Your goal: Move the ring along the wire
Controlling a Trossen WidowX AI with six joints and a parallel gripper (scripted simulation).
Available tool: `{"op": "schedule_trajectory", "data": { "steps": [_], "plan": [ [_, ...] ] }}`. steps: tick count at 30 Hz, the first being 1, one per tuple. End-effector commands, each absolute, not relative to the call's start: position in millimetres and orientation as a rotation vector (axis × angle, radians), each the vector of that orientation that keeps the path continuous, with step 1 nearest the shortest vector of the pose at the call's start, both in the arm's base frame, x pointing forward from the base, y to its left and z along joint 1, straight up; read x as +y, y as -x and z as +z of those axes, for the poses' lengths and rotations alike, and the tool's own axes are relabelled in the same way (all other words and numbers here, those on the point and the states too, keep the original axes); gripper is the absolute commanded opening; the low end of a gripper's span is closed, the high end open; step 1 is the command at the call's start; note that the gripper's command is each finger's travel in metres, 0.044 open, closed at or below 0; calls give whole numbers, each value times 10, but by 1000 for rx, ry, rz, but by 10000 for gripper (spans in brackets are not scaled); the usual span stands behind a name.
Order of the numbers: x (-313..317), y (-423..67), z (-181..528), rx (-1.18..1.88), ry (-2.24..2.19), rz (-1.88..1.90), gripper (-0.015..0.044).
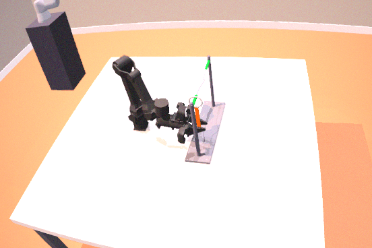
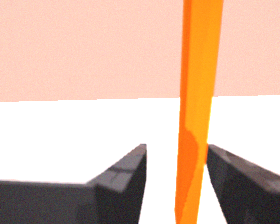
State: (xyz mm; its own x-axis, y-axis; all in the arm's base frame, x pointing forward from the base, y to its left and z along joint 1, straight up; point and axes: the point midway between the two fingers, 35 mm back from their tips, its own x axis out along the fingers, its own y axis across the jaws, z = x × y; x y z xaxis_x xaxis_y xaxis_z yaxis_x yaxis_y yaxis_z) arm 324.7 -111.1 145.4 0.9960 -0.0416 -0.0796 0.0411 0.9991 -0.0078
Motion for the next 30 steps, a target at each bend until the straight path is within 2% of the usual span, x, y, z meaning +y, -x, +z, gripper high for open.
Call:
{"op": "schedule_trajectory", "data": {
  "steps": [1,17,22,24,30],
  "plan": [
    [-1124,-3263,1484,71,7,-45,160],
    [-1124,-3263,1484,71,7,-45,160],
    [-1113,-3252,1461,78,7,-41,29],
    [-1113,-3252,1461,78,7,-41,15],
    [-1113,-3252,1461,78,7,-41,-142]
  ]
}}
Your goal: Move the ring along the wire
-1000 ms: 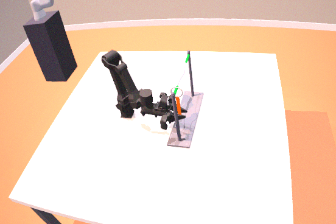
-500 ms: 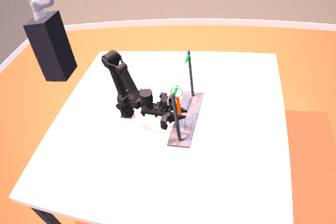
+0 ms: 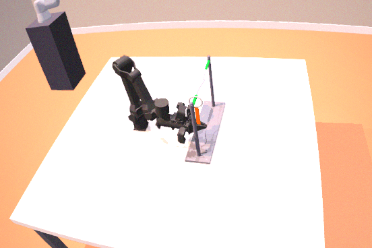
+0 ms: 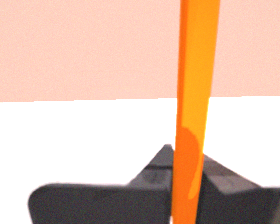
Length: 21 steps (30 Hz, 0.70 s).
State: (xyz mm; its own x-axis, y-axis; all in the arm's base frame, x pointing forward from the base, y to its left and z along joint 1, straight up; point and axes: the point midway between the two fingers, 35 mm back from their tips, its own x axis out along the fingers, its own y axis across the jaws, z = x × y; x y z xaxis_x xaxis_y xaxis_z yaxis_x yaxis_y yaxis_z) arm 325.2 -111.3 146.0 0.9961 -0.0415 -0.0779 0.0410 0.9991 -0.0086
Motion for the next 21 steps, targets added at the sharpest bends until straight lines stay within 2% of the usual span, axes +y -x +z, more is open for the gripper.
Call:
{"op": "schedule_trajectory", "data": {
  "steps": [1,21],
  "plan": [
    [-1113,-3252,1461,78,7,-41,-150],
    [-1114,-3252,1632,77,10,-49,-150]
  ]
}}
